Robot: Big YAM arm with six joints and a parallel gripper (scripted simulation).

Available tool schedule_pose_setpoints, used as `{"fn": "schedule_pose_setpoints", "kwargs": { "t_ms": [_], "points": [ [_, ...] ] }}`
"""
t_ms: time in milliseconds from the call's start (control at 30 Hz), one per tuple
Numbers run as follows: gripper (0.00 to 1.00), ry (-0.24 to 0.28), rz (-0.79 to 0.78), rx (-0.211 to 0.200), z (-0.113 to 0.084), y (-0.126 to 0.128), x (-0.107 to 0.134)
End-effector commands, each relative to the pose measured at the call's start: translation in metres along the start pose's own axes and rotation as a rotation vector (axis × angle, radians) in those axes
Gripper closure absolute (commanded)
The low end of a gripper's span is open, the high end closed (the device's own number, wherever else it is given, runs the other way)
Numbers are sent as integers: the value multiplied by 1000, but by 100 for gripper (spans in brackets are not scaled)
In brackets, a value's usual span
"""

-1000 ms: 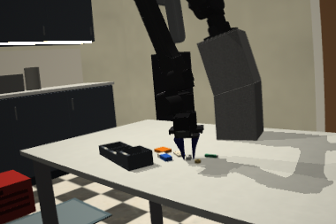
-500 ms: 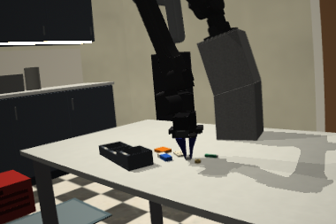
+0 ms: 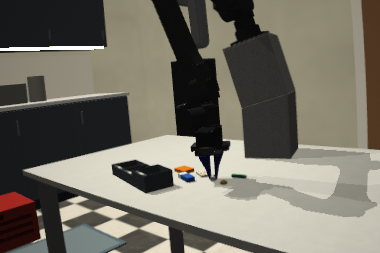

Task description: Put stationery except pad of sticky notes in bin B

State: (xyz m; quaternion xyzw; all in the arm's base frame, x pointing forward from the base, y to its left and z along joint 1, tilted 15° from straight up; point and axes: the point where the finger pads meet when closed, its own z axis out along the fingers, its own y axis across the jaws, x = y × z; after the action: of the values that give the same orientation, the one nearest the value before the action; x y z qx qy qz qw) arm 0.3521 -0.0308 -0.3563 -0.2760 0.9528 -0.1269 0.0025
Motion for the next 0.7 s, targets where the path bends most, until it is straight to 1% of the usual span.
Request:
{"fn": "schedule_pose_setpoints", "kwargs": {
  "t_ms": [0, 267, 300, 333, 367, 400, 467, 500, 533, 567, 633, 667],
  "points": [
    [90, -8, -2, 2, -3, -1, -1],
    [90, -8, -2, 2, -3, -1, -1],
    [90, 5, -7, -6, 2, 3, 10],
    [90, -8, -2, 2, -3, -1, -1],
    [90, 2, -5, -4, 1, 2, 9],
    [90, -8, -2, 2, -3, -1, -1],
    [90, -8, -2, 2, -3, -1, -1],
    [90, 2, -3, -4, 1, 2, 8],
    [90, 3, -4, -4, 1, 2, 9],
    [90, -11, -3, 3, -12, -2, -2],
    [90, -9, -5, 2, -20, 2, -3],
    [90, -9, -5, 2, -20, 2, -3]
  ]
}}
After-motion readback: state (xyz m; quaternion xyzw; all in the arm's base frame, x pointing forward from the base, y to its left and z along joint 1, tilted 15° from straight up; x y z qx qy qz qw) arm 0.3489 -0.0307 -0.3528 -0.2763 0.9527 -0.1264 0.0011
